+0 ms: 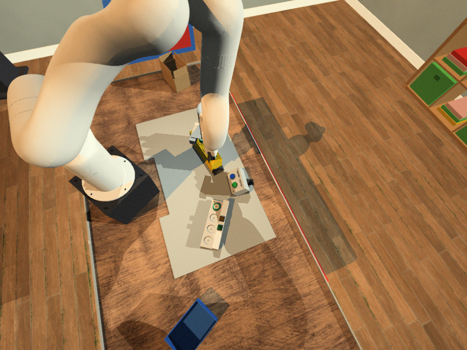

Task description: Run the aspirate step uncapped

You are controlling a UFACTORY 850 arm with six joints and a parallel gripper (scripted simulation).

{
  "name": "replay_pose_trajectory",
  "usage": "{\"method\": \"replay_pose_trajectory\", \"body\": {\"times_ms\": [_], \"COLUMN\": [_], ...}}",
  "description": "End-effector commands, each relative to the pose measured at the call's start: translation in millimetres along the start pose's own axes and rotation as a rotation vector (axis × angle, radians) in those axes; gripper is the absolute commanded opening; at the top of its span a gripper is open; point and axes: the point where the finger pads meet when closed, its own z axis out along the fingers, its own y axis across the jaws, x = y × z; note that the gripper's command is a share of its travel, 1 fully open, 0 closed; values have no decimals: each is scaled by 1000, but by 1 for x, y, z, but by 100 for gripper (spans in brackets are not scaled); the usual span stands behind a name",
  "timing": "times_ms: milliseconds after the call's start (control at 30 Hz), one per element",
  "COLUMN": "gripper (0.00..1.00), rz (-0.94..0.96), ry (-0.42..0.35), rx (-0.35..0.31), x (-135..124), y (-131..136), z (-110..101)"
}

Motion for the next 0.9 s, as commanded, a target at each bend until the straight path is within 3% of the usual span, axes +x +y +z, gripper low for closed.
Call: {"method": "replay_pose_trajectory", "body": {"times_ms": [0, 200, 300, 867], "gripper": [46, 46, 46, 46], "rz": [-3, -3, 246, 913], "ry": [-20, -20, -25, -37], "rx": [40, 40, 37, 28], "x": [-1, -1, -1, -1], "y": [0, 0, 0, 1], "z": [-1, -1, 0, 0]}}
